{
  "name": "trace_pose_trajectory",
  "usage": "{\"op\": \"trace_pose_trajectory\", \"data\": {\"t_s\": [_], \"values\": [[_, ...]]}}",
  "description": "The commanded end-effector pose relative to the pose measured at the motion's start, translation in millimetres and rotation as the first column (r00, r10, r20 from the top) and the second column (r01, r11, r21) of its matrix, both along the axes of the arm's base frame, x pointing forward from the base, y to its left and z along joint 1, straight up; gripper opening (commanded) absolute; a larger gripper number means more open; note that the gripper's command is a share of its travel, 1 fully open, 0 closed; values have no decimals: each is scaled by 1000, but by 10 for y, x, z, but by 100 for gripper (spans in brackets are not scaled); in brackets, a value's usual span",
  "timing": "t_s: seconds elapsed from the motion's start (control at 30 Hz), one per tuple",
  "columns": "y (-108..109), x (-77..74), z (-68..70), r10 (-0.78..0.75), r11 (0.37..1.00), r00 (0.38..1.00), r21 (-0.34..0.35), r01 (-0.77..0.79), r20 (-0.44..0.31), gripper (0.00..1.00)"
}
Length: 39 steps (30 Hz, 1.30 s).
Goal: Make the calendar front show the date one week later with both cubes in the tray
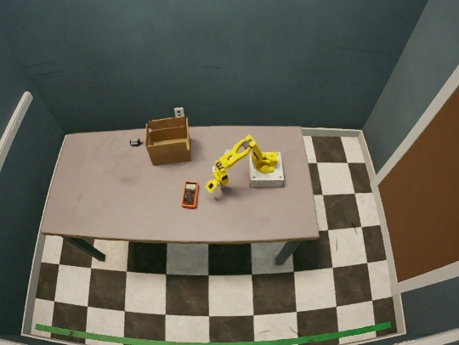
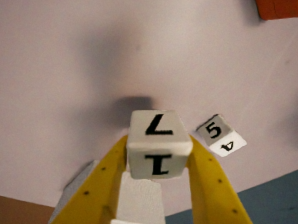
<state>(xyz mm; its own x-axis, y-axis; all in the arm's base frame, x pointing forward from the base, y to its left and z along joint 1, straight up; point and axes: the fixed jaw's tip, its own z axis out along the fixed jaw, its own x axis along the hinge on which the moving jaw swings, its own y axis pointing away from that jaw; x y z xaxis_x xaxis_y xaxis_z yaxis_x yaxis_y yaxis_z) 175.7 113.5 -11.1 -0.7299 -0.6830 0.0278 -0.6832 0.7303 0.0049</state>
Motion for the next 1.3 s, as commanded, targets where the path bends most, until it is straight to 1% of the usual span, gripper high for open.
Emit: {"op": "trace_pose_trajectory", "data": {"t_s": [0.0, 0.27, 0.7, 0.9, 1.03, 1.13, 1.2, 1.27], "values": [[29, 33, 58, 29, 999, 999, 15, -30, 23, 0], [23, 32, 57, 81, 997, 996, 15, -81, 23, 0], [3, 31, 50, 253, 967, 967, 15, -253, 23, 0], [-15, 32, 45, 386, 922, 922, 15, -387, 23, 0], [-29, 34, 42, 486, 874, 874, 15, -486, 23, 0], [-41, 36, 38, 564, 826, 826, 16, -564, 23, 0], [-41, 36, 38, 564, 826, 826, 16, -564, 23, 0], [-49, 38, 36, 616, 788, 788, 16, -616, 23, 0]]}}
